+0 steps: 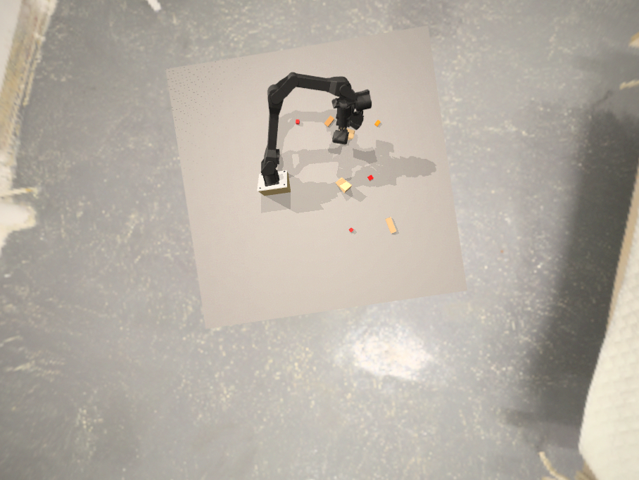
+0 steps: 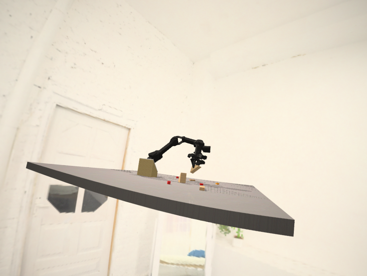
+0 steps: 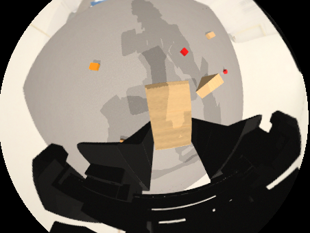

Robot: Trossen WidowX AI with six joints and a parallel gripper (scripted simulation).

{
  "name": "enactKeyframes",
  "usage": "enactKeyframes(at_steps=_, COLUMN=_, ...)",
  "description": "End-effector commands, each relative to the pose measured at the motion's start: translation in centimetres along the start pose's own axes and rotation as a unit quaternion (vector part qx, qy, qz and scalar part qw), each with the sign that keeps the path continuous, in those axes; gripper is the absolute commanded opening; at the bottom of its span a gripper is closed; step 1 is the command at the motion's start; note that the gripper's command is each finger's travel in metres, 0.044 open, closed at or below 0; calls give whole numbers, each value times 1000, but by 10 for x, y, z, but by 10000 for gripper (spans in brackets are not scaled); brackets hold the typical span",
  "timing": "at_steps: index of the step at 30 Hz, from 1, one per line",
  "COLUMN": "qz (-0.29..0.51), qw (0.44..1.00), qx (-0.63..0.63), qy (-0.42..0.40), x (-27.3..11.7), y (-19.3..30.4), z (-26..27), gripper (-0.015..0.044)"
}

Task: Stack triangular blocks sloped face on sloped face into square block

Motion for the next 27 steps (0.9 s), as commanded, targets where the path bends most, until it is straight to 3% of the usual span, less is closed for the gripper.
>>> enactKeyframes(at_steps=1, qz=-2, qw=997, qx=70, qy=-15, x=-1, y=1, z=-2, gripper=0)
enactKeyframes(at_steps=17, qz=6, qw=944, qx=324, qy=-68, x=-2, y=4, z=-8, gripper=0)
enactKeyframes(at_steps=27, qz=5, qw=940, qx=334, qy=-68, x=-3, y=1, z=-20, gripper=0)
Point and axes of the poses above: the point midway between the two fingers, 35 mm back from their tips, its own x axis out along the fingers, its own z axis across the jaws, y = z × x, the point moved 3 cm from there along -x, back along the fingers, and after that the axes turned 4 degrees about -x, right-handed, at the moved point
